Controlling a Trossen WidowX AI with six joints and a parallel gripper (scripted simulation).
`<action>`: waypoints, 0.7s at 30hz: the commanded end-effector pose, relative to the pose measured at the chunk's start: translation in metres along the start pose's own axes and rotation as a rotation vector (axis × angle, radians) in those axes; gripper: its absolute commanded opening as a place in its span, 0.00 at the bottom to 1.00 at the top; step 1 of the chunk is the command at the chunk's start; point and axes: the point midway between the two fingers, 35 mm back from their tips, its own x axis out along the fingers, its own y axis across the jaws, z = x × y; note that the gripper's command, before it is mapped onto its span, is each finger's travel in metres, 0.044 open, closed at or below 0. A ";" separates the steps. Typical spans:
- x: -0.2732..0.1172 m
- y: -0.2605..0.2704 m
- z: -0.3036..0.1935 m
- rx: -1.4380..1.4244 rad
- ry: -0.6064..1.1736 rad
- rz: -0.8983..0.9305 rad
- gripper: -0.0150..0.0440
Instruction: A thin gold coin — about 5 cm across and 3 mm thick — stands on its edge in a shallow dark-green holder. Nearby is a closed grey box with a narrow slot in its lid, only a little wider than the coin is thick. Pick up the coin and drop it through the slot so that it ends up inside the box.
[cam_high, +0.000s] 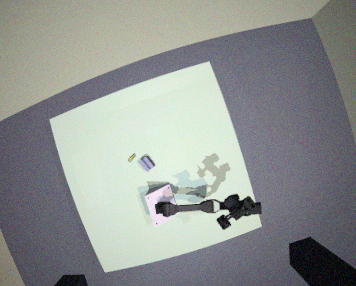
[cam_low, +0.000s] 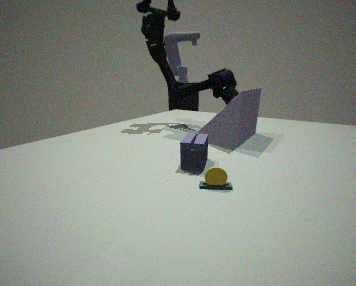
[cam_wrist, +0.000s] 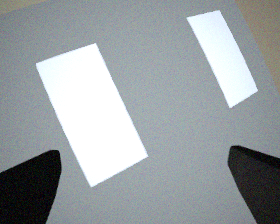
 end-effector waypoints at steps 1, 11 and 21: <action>0.003 -0.001 0.001 -0.002 -0.008 -0.003 0.89; 0.122 -0.047 0.092 -0.127 -0.420 -0.208 0.53; 0.186 -0.104 0.228 -0.227 -0.820 -0.482 0.53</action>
